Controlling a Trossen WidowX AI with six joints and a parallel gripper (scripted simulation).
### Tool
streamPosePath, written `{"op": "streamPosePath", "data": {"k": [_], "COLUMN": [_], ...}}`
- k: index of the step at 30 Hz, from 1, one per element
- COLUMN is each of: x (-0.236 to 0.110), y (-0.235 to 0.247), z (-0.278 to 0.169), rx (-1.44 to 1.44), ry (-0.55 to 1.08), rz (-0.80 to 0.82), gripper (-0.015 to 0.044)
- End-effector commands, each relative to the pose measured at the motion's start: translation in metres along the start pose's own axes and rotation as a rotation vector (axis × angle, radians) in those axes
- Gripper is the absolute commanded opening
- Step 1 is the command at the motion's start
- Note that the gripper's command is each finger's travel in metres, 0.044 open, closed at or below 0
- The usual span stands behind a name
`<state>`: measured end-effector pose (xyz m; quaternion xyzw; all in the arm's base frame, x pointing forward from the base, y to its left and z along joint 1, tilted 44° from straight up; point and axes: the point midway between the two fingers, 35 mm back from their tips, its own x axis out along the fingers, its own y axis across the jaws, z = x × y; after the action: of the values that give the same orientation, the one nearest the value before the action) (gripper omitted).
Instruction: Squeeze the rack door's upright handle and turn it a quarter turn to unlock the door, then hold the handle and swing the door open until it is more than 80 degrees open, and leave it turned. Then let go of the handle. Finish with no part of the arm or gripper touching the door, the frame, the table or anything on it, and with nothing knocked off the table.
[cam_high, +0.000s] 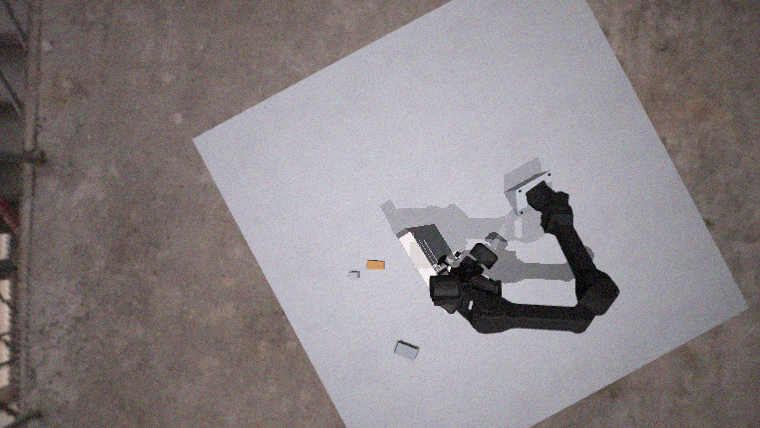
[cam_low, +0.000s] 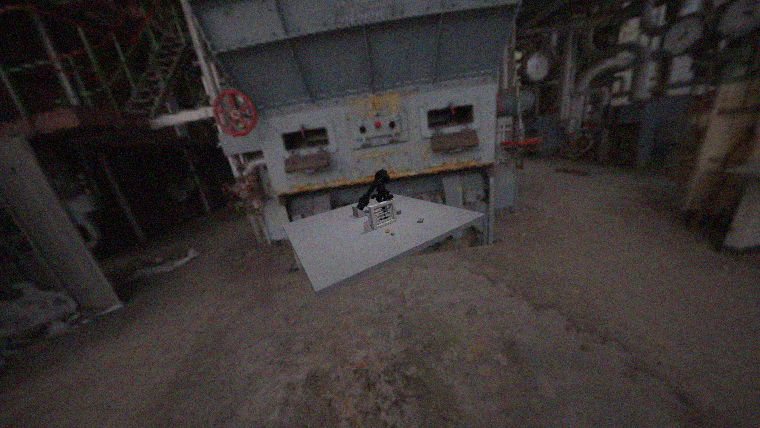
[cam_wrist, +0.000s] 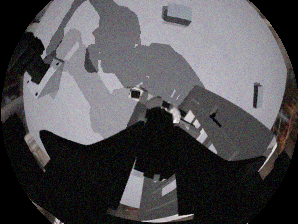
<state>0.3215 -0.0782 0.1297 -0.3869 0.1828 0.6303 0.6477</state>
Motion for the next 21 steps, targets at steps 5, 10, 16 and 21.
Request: {"op": "streamPosePath", "data": {"k": [5,10,16,21], "x": [0.0009,0.0009,0.0009,0.0009], "y": [-0.0003,-0.0003,-0.0003,-0.0003], "z": [-0.0013,-0.0013,-0.0013,-0.0013], "rx": [-0.026,-0.026,0.097,0.345], "ry": [0.003,0.003,0.003,0.002], "rz": [0.0,0.0,-0.001,-0.001], "gripper": [0.012,0.0251,0.0287,0.0287]}}
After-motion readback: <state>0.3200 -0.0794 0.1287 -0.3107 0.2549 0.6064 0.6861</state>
